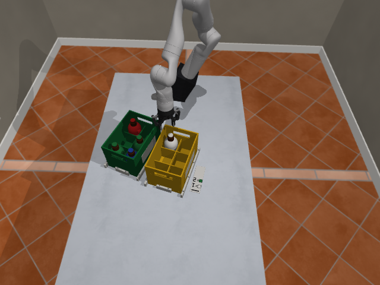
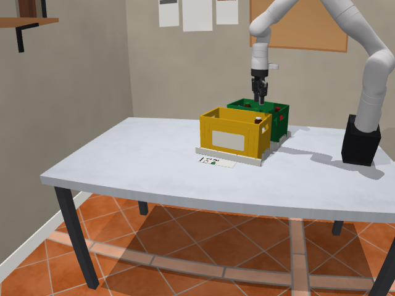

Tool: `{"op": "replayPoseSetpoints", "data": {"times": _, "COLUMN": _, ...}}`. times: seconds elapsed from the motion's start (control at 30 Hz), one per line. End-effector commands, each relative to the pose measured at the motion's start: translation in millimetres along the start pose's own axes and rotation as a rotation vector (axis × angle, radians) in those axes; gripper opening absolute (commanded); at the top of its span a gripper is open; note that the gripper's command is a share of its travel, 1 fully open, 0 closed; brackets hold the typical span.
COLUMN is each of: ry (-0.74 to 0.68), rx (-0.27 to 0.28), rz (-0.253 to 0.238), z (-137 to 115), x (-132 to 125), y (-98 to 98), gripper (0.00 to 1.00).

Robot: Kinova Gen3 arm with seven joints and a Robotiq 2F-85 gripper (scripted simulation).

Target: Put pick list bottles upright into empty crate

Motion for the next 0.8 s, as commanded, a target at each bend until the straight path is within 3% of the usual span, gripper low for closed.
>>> {"op": "replayPoseSetpoints", "data": {"times": 0.0, "ry": -0.001, "rx": -0.001, "rz": -0.002, "z": -6, "x": -12, "y": 0.9, "gripper": 0.67}}
{"op": "replayPoseSetpoints", "data": {"times": 0.77, "ry": -0.001, "rx": 0.0, "rz": -0.002, "z": -56, "x": -105, "y": 1.1, "gripper": 0.67}}
Point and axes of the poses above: the point where the finger pads meet when closed, its own y axis back along the fingers, its own x axis across the jaws, z = x × y, the point moved 5 cm from there along y, back along the fingers, and after that the axes turned 13 degrees about y, right-handed, at the moved point
